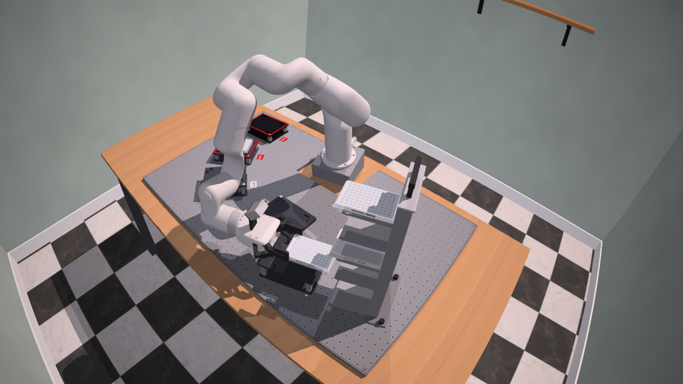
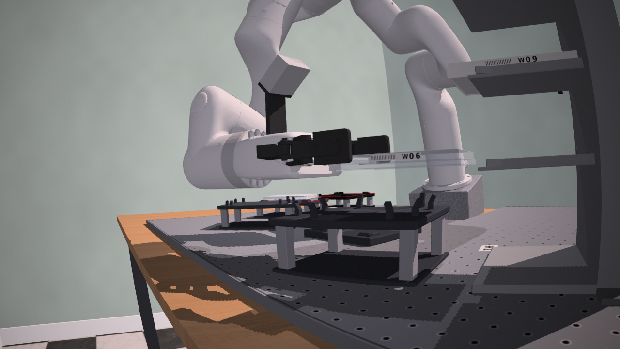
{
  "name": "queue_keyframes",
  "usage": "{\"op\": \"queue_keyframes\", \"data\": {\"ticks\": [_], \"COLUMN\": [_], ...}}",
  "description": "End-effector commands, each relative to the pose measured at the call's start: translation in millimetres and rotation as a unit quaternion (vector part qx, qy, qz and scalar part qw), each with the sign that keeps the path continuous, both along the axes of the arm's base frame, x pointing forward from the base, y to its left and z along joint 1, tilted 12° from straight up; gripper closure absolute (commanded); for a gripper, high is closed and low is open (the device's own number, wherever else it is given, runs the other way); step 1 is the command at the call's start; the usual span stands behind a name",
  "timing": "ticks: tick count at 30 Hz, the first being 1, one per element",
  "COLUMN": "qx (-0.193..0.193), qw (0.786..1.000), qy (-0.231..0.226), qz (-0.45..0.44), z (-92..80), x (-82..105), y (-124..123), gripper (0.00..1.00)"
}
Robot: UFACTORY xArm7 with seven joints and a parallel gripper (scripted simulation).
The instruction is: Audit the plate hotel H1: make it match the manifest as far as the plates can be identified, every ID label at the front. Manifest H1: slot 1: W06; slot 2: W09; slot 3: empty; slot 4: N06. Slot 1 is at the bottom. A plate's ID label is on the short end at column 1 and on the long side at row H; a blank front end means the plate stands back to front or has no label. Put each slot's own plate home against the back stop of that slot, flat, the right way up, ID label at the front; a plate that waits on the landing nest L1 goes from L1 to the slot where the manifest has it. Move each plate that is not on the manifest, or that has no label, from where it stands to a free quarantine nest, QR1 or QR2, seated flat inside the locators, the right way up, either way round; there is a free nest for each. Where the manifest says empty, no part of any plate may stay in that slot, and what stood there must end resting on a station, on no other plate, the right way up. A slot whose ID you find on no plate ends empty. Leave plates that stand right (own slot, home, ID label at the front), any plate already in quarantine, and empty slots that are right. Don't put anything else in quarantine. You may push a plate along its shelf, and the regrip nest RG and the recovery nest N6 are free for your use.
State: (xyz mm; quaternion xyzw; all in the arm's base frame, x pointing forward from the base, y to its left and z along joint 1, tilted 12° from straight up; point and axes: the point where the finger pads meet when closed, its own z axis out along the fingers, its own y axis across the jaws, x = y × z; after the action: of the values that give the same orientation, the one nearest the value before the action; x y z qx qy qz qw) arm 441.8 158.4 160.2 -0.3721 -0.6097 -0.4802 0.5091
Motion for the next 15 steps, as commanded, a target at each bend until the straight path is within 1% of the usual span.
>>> {"op": "queue_keyframes", "data": {"ticks": [1, 15], "qx": [0.0, 0.0], "qw": [1.0, 1.0], "qy": [-0.002, -0.002], "qz": [0.0, 0.0], "z": [1.2, 0.8], "x": [-1.0, -5.2], "y": [6, 22], "gripper": [1.0, 1.0]}}
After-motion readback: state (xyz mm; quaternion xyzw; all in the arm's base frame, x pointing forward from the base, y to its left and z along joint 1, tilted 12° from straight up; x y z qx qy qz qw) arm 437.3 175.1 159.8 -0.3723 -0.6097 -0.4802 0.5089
